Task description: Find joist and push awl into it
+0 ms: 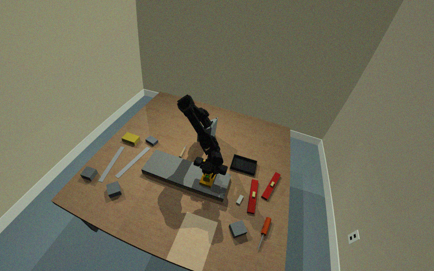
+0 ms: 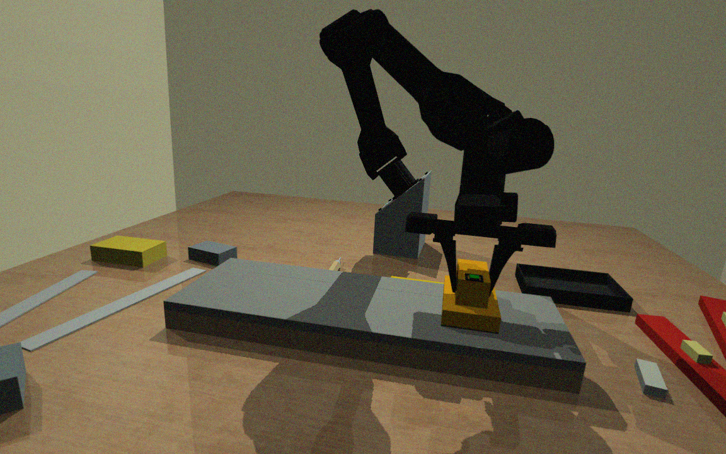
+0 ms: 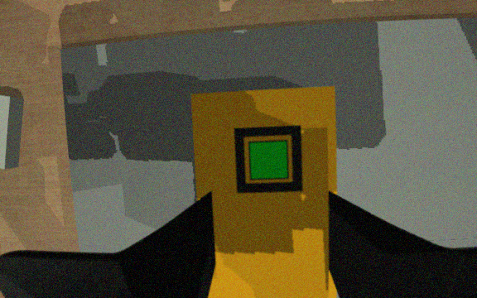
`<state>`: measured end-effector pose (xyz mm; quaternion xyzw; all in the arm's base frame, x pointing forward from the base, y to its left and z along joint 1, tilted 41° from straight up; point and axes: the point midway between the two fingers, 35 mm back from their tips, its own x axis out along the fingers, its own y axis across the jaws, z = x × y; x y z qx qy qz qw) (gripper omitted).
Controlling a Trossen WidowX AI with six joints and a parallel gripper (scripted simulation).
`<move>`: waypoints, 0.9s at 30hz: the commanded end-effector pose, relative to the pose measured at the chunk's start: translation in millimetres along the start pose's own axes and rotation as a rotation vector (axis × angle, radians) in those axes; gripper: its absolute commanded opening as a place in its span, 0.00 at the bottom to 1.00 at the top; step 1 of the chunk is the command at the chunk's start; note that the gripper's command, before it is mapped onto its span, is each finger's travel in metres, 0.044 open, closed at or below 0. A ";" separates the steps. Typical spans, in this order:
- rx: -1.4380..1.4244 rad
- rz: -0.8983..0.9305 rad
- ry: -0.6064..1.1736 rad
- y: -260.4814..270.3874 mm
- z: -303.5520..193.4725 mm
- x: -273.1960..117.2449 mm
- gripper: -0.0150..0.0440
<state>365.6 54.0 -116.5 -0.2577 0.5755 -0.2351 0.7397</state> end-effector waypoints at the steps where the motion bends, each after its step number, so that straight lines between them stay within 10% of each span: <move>1: -0.003 0.004 0.003 15.0 -1.4 0.4 0.25; 27: -0.001 0.007 -0.002 60.1 0.0 -1.9 0.25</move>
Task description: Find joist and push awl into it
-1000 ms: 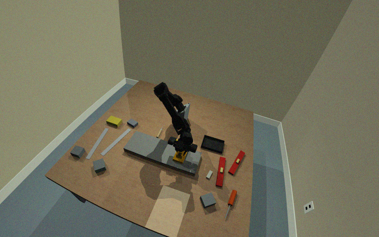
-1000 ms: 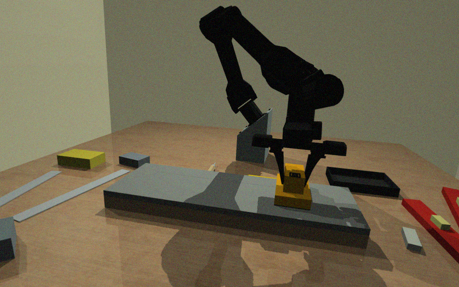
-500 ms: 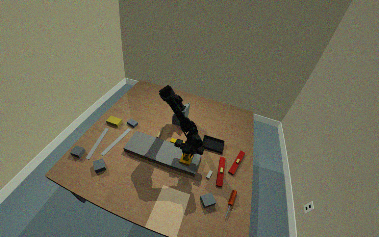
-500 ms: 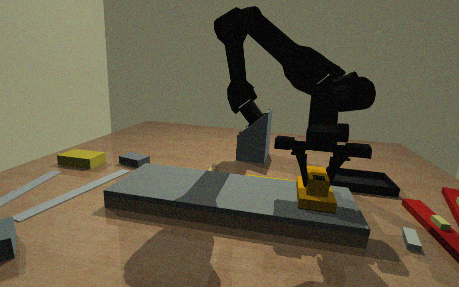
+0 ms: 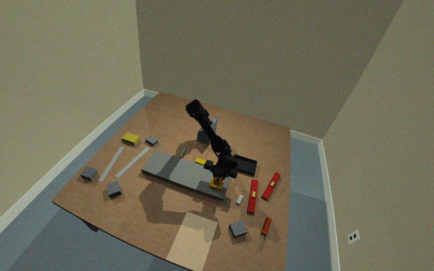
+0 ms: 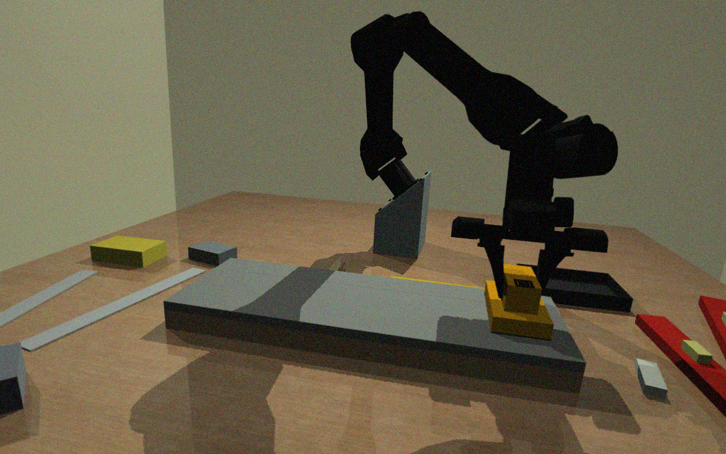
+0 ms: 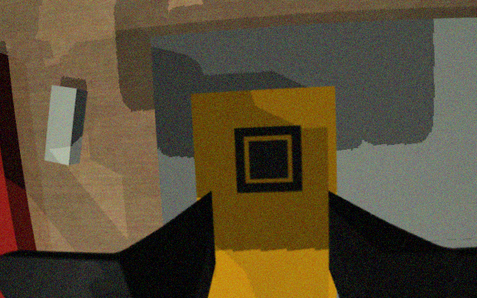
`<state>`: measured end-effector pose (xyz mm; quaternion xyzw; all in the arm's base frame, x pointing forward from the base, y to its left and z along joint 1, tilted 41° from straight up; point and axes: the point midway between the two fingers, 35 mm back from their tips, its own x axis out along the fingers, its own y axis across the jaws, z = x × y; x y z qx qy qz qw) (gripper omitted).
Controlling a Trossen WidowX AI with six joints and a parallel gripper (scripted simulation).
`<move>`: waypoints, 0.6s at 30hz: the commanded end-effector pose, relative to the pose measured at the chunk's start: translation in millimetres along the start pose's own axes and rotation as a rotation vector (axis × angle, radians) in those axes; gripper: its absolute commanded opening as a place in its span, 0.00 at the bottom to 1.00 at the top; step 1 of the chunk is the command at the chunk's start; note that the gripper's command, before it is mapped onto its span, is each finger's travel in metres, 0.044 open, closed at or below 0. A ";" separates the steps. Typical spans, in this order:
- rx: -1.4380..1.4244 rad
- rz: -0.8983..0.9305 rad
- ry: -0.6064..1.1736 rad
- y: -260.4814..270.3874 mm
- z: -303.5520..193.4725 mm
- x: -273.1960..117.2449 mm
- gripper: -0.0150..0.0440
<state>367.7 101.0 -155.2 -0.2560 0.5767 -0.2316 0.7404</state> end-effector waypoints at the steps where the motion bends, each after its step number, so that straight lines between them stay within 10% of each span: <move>1: 0.001 -0.001 -0.002 -0.7 0.7 -0.4 0.25; 18: -0.001 -0.004 0.003 -44.2 -0.7 1.5 0.25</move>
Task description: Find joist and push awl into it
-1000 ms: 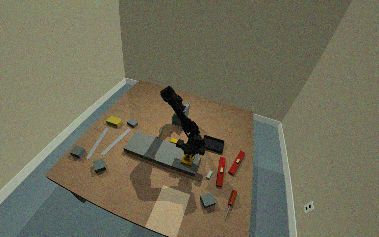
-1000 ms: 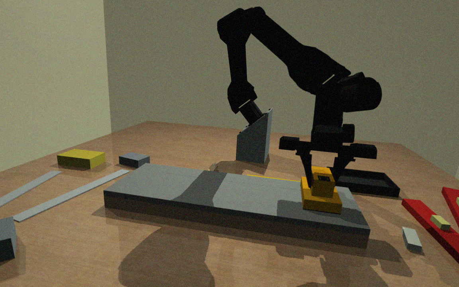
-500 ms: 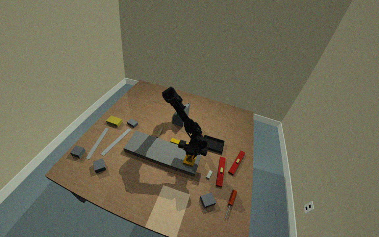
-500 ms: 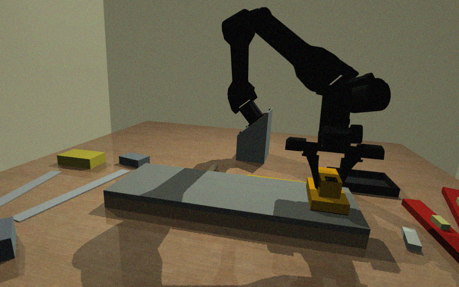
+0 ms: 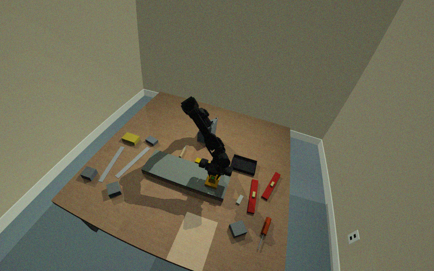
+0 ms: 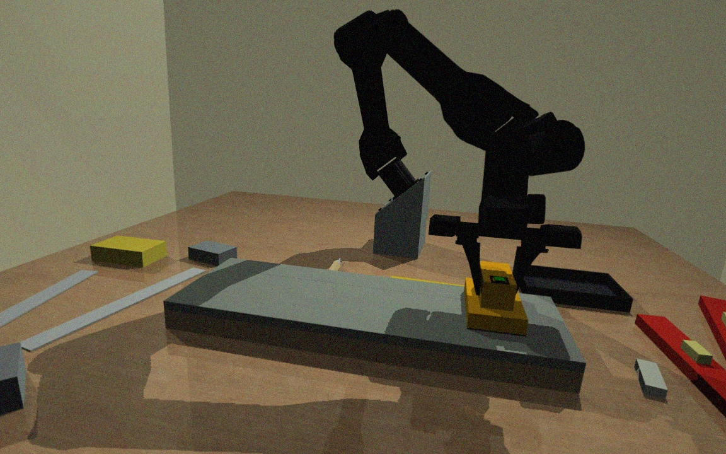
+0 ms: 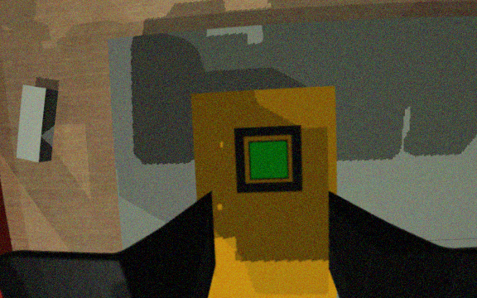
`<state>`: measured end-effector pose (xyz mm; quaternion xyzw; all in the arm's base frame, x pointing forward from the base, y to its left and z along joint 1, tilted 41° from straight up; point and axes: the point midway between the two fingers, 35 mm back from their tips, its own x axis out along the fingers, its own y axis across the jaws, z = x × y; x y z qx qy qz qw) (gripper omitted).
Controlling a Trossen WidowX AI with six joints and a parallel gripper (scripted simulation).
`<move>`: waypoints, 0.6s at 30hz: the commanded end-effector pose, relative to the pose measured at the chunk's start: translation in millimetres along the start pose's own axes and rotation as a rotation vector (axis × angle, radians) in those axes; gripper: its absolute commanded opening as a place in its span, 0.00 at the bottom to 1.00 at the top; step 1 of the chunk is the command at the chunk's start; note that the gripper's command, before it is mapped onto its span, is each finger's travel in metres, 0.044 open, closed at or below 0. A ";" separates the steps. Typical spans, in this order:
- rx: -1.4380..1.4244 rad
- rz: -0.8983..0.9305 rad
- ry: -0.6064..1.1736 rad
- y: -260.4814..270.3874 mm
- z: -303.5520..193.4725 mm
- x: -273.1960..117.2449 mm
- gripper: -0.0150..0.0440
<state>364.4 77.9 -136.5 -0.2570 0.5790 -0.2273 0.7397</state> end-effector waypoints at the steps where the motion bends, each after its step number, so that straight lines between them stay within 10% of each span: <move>1: 0.007 -0.010 0.001 -17.6 1.1 1.2 0.25; 18: 0.005 -0.014 0.002 -70.5 0.7 1.4 0.25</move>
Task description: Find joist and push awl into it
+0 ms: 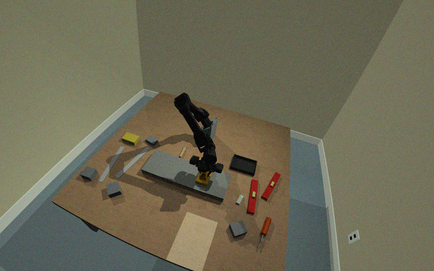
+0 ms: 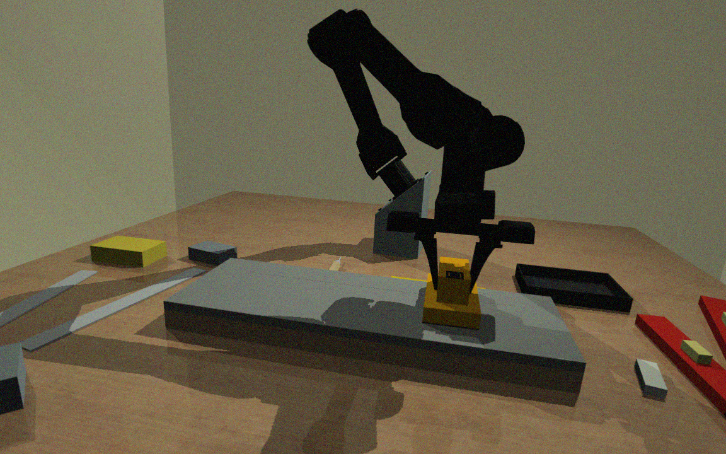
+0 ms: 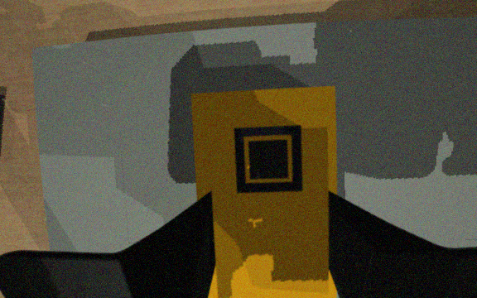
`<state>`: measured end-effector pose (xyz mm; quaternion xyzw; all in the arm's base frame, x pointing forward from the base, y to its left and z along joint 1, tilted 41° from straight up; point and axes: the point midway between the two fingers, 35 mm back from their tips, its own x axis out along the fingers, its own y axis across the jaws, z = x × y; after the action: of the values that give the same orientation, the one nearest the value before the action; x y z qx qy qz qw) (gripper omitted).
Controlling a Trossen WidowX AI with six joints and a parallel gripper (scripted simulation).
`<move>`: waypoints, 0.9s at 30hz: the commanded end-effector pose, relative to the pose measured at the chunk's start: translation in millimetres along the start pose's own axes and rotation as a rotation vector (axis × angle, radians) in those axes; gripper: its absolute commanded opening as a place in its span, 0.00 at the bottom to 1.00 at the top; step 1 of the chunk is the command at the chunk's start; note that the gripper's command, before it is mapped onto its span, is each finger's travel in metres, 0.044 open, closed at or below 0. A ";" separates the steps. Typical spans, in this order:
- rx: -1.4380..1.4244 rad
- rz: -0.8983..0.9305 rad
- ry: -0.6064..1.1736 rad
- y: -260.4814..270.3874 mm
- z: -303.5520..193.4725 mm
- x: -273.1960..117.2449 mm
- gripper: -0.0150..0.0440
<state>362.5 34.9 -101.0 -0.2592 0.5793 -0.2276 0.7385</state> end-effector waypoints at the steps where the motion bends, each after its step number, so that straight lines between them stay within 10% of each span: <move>1: 0.008 -0.011 0.001 -17.9 0.6 1.0 0.25; 27: 0.006 -0.016 0.002 -98.9 0.2 0.8 0.25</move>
<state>359.6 -29.0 -47.0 -0.2621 0.5801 -0.2275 0.7369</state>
